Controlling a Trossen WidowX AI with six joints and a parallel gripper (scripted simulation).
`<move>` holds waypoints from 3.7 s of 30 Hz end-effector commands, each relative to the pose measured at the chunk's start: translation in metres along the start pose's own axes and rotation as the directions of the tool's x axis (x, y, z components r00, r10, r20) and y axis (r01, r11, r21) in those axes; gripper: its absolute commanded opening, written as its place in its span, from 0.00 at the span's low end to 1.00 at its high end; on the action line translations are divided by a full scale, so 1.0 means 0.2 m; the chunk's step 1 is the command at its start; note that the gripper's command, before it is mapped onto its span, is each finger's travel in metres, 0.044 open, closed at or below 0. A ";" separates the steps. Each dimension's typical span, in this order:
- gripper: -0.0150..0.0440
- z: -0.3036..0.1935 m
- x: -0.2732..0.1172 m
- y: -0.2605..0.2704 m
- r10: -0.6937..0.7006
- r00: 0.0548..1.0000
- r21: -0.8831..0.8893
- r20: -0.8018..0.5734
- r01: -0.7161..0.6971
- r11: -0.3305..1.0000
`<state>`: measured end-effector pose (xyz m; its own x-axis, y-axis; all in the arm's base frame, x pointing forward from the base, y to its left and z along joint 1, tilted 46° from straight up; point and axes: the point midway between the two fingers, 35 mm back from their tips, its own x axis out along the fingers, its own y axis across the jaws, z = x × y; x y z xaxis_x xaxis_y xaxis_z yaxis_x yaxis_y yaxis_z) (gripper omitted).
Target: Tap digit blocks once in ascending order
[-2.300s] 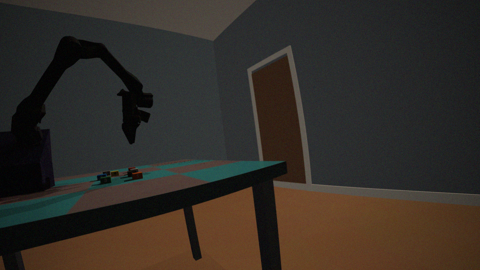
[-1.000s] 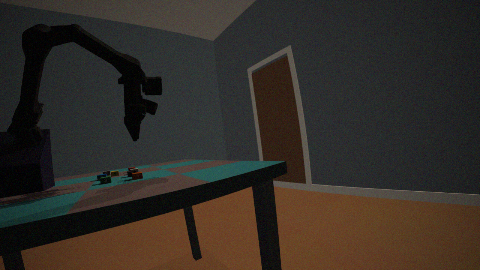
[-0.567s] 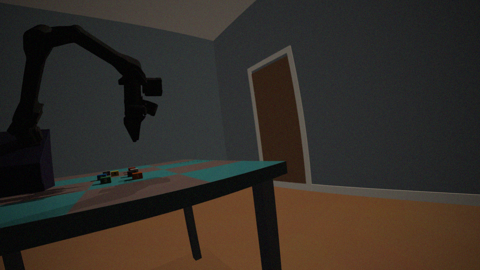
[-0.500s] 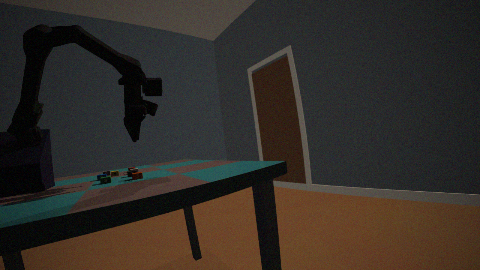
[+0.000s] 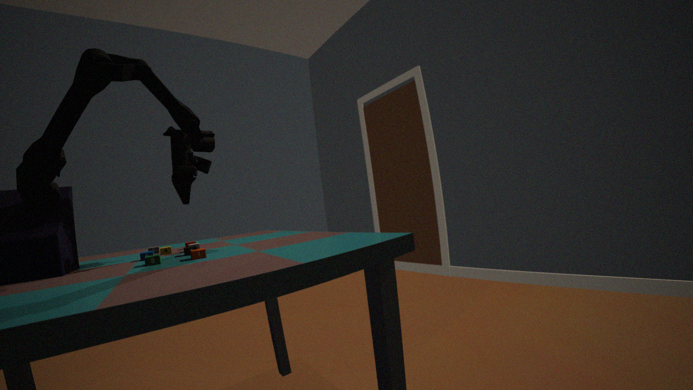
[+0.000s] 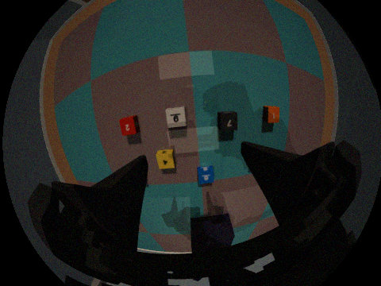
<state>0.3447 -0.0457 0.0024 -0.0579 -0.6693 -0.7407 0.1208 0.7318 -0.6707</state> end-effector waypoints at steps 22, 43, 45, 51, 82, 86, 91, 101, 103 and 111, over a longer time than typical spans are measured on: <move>0.53 -0.57 0.50 0.67 -0.063 0.998 0.001 -0.026 0.063 0.998; 0.29 -0.57 0.54 0.67 -0.063 0.998 0.000 -0.025 0.063 0.998; 0.29 -0.57 0.56 0.67 -0.064 0.998 0.000 -0.025 0.064 0.998; 0.29 -0.57 0.61 0.66 -0.064 0.998 0.000 -0.025 0.064 0.998; 0.29 -0.56 0.09 0.70 -0.059 0.998 0.000 -0.026 0.059 0.998; 0.29 -0.46 0.07 0.63 -0.031 0.999 0.012 -0.034 0.031 0.999; 0.29 -0.23 0.02 0.39 0.014 0.999 0.027 -0.033 -0.013 1.000; 0.29 0.07 0.01 -0.42 -0.020 1.000 0.008 -0.010 0.020 1.000; 0.29 0.08 0.01 -0.59 -0.039 0.999 0.006 -0.012 0.039 0.999; 0.29 0.06 0.00 -0.86 -0.076 0.997 0.003 -0.023 0.077 0.997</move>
<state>0.3376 -0.1693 0.1132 -0.0852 -0.7162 -0.6927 0.1415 0.6795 -0.7199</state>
